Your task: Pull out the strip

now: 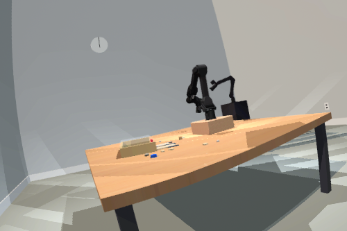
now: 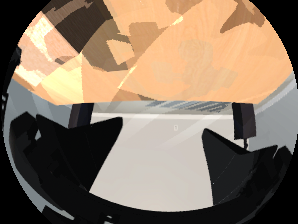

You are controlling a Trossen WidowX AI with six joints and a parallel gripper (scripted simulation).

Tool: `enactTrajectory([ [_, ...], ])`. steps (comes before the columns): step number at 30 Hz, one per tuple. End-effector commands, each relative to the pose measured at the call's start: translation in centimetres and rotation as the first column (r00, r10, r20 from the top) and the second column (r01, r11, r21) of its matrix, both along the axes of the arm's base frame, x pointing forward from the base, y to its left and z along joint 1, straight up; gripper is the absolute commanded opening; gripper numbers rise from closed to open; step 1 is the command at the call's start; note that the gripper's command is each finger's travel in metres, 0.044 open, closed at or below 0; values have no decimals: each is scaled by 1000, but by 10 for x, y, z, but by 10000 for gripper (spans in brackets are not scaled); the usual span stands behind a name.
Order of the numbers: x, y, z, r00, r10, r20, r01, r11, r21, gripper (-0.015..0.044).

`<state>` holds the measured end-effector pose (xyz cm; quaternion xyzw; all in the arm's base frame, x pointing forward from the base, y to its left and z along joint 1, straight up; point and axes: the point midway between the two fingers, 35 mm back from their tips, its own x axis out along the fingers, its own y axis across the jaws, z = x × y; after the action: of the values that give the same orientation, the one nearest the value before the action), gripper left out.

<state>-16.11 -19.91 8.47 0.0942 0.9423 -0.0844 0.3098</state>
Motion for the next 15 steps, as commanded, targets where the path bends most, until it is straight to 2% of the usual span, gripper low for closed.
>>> enactTrajectory([
  [1, 43, -28, -6, 994, 81, 66, -65, 974, -215, 400],
  [8, 138, -64, -10, 931, 272, 245, -105, 840, -533, 400],
  [15, 246, -63, -6, 746, 475, 467, -14, 712, -702, 400],
])
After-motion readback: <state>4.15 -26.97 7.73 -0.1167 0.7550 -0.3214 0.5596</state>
